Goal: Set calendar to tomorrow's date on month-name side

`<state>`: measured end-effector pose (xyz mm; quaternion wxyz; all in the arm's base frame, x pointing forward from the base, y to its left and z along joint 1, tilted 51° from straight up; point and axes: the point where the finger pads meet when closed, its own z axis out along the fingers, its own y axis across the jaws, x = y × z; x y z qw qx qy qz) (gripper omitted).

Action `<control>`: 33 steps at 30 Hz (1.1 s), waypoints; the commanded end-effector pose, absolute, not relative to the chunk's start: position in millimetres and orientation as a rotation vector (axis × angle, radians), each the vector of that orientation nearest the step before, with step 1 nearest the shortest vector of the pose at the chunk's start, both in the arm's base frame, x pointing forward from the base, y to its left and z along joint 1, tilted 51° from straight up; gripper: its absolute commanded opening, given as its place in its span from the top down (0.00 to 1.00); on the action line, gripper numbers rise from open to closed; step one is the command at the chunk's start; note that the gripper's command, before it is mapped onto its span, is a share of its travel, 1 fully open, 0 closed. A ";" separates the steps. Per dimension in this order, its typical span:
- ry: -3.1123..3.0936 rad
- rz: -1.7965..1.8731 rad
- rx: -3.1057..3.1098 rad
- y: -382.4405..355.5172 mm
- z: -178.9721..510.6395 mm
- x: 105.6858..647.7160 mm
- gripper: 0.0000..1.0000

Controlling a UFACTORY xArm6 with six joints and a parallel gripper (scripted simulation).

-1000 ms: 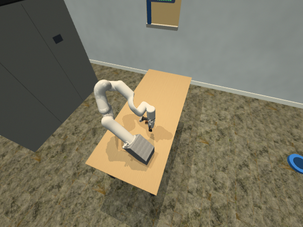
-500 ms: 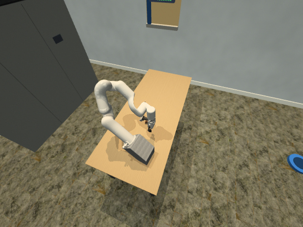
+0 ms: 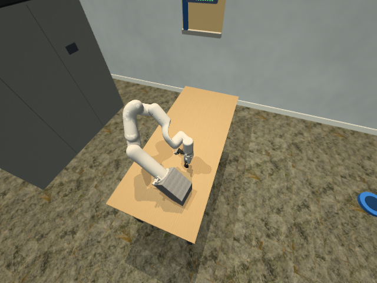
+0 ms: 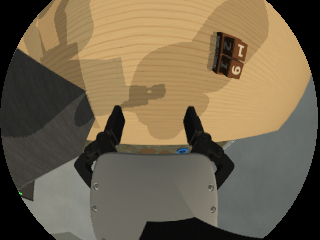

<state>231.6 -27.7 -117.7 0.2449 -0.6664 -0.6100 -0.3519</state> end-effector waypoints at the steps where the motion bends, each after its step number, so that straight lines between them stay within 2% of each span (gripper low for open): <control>1: -1.668 -0.964 -1.823 -22.1 -124.1 235.1 0.00; 33: -1.668 -0.964 -1.823 8.6 -150.1 242.2 0.00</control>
